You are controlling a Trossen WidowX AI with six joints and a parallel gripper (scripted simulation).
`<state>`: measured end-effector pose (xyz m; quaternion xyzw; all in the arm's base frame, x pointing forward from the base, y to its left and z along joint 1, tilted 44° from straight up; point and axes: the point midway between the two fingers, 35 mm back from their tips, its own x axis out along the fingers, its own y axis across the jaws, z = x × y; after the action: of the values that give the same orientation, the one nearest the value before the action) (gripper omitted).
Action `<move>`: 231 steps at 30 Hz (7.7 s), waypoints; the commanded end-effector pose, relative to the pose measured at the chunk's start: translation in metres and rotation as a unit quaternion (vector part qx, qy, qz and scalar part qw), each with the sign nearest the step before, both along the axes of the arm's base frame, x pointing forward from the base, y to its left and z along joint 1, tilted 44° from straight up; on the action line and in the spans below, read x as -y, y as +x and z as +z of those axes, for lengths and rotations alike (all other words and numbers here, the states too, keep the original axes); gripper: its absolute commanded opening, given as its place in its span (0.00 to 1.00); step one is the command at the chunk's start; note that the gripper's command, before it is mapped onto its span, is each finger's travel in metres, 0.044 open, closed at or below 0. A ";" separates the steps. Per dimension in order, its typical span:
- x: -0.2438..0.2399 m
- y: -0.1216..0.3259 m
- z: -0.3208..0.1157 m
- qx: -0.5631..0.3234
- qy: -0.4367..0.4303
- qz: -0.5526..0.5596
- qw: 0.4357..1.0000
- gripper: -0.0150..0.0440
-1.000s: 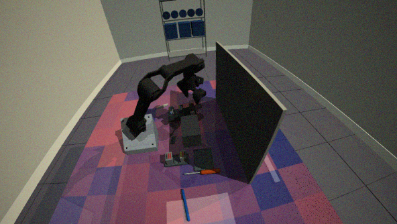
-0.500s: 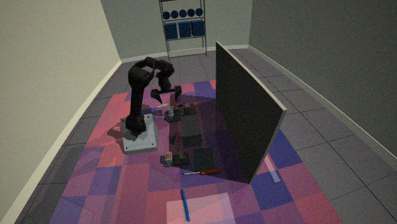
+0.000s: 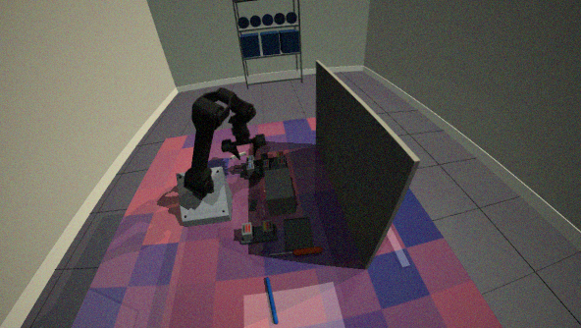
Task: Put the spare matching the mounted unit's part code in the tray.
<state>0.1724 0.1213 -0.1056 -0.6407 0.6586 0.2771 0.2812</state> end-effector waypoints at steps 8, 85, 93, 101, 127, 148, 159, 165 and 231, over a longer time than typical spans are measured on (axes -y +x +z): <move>0.005 0.001 -0.005 0.002 0.001 0.004 1.000 0.76; 0.057 0.002 -0.060 0.003 0.001 0.001 1.000 0.25; 0.037 0.004 -0.042 0.002 0.002 0.002 1.000 0.25; 0.002 0.002 -0.002 0.002 0.001 0.004 1.000 0.25; -0.052 0.005 0.048 0.001 0.003 0.004 1.000 0.25; 0.000 0.099 0.118 0.005 0.043 0.001 0.999 0.25; 0.053 0.139 0.168 0.008 0.047 0.010 0.999 0.25; 0.087 0.153 0.197 0.011 0.042 0.012 0.999 0.25; 0.242 0.154 0.276 0.005 -0.004 0.003 1.000 0.25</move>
<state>0.3264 -0.1190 0.1745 -0.6451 0.6569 0.2695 0.2823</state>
